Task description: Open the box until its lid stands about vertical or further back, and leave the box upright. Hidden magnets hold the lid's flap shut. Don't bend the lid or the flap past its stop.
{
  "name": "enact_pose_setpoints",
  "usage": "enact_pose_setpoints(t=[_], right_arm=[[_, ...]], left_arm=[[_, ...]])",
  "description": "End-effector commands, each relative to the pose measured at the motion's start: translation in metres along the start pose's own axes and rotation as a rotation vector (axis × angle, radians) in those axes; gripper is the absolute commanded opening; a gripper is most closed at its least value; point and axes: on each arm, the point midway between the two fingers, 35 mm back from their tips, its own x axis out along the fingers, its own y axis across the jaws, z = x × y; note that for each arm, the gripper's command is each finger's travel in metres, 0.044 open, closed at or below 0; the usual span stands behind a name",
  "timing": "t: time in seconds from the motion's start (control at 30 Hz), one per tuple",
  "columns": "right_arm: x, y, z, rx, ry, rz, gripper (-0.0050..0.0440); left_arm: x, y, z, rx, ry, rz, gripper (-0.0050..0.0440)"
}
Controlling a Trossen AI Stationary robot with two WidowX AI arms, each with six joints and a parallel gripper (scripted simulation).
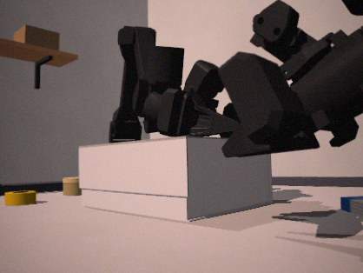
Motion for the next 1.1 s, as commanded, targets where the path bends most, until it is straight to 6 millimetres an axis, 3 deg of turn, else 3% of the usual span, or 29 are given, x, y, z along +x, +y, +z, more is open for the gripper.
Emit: enact_pose_setpoints(t=[0.0, 1.07], right_arm=[[0.0002, 0.0005, 0.0044, -0.002, -0.014, 0.0, 0.008], [0.0002, 0.0005, 0.0044, -0.002, -0.014, 0.0, 0.008]], left_arm=[[0.0051, 0.0018, -0.0347, 0.02, 0.064, -0.001, 0.044], [0.0072, 0.0011, -0.0381, 0.086, 0.056, 0.019, 0.044]])
